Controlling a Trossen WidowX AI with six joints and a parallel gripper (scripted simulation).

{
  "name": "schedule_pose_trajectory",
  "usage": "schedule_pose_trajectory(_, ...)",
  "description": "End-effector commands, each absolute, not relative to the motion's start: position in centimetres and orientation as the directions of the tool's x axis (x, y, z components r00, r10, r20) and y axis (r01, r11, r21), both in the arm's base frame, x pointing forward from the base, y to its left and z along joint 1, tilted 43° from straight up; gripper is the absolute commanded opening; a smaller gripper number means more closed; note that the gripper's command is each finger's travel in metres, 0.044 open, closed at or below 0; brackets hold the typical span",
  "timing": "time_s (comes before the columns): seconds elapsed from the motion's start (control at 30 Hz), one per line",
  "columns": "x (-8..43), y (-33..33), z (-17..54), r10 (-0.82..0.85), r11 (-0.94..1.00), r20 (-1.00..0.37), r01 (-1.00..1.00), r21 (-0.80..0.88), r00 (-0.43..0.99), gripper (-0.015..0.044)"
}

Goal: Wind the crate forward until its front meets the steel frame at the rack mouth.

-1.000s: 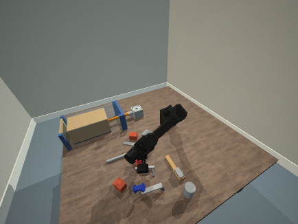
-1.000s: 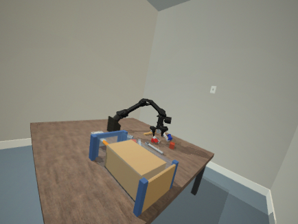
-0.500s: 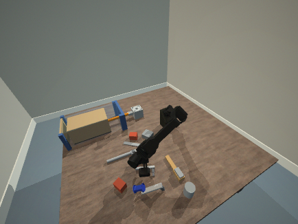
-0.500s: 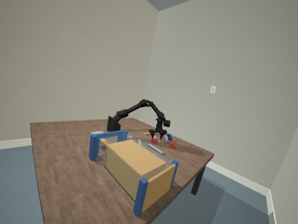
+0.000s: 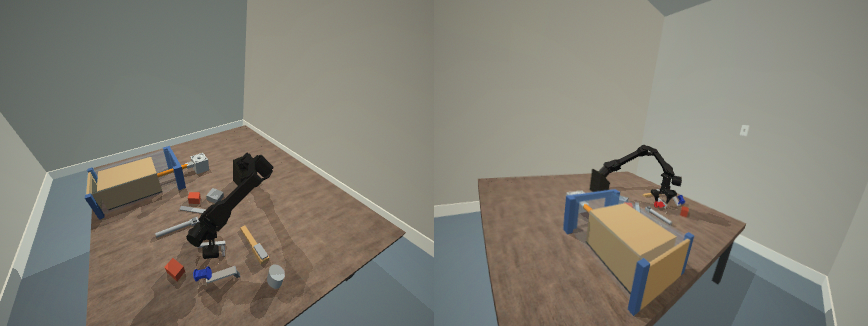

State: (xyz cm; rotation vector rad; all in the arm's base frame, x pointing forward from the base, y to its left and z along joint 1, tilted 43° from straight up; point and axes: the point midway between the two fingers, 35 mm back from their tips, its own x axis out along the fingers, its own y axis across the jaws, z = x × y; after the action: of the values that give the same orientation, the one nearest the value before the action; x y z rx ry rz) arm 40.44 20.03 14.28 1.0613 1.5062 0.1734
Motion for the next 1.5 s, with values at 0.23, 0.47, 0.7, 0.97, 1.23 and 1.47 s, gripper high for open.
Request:
schedule_pose_trajectory(0.23, 40.45, 20.03, 14.33, 0.686, 0.569, -0.713, 0.505, 0.649, 0.144, 0.0333)
schedule_pose_trajectory(0.47, 40.45, 20.03, 14.33, 0.686, 0.569, -0.713, 0.505, 0.649, 0.144, 0.0287)
schedule_pose_trajectory(0.7, 40.45, 20.03, 14.33, 0.686, 0.569, -0.713, 0.505, 0.649, 0.144, 0.024)
schedule_pose_trajectory(0.97, 40.45, 20.03, 14.33, 0.686, 0.569, -0.713, 0.505, 0.649, 0.144, 0.0187)
schedule_pose_trajectory(1.23, 40.45, 20.03, 14.33, 0.686, 0.569, -0.713, 0.505, 0.649, 0.144, 0.0133)
schedule_pose_trajectory(1.47, 40.45, 20.03, 14.33, 0.686, 0.569, -0.713, 0.505, 0.649, 0.144, 0.0087)
